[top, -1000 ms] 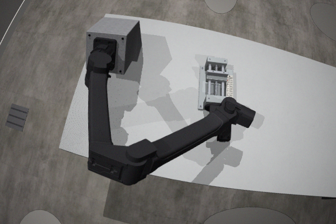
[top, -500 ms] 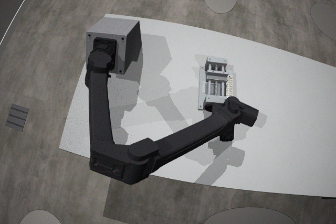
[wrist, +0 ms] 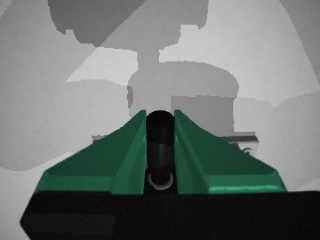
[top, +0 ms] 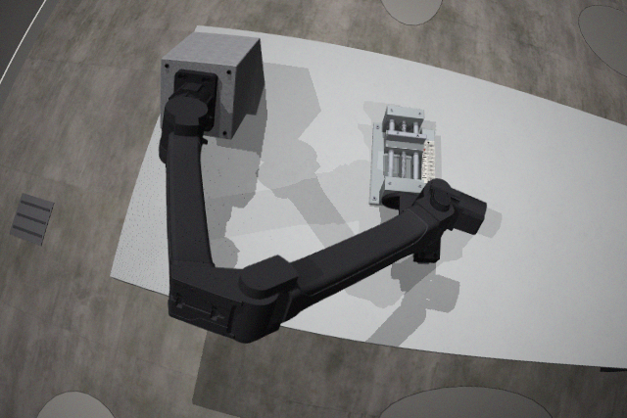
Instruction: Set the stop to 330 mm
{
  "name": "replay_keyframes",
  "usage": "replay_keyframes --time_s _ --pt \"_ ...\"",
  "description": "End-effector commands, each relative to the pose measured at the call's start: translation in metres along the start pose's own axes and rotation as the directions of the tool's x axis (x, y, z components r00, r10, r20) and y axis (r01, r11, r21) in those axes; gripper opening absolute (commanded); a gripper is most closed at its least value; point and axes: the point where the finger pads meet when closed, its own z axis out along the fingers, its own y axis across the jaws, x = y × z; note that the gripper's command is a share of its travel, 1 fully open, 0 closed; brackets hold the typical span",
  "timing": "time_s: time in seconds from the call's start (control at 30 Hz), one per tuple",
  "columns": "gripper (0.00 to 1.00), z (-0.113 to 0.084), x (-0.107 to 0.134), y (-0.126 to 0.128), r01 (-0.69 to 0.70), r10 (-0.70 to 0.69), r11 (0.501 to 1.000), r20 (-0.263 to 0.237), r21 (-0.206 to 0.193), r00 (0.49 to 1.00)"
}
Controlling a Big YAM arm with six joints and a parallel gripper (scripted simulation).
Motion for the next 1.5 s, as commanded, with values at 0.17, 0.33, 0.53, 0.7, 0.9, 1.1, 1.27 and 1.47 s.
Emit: replay_keyframes --time_s 0.17,0.33,0.53,0.7,0.9,1.1,1.27,1.47 --pt "0.06 -0.038 -0.005 0.031 -0.027 0.027 0.996 -0.004 -0.084 1.0" --pt "0.06 -0.046 -0.005 0.029 -0.028 0.028 0.996 -0.004 -0.084 1.0" --pt "0.06 -0.044 0.002 0.029 -0.023 0.023 0.996 -0.005 -0.081 1.0" --pt "0.06 -0.048 -0.005 0.031 -0.035 0.035 0.995 -0.002 -0.093 0.999" --pt "0.06 -0.043 0.002 0.012 -0.003 0.002 0.997 -0.003 -0.081 1.0" --pt "0.06 -0.043 0.003 0.008 -0.001 0.001 0.997 -0.004 -0.076 1.0" --pt "0.06 -0.043 0.003 0.007 -0.001 0.001 0.997 -0.005 -0.073 1.0" --pt "0.06 -0.046 0.003 0.004 -0.005 0.004 0.998 -0.006 -0.067 1.0"
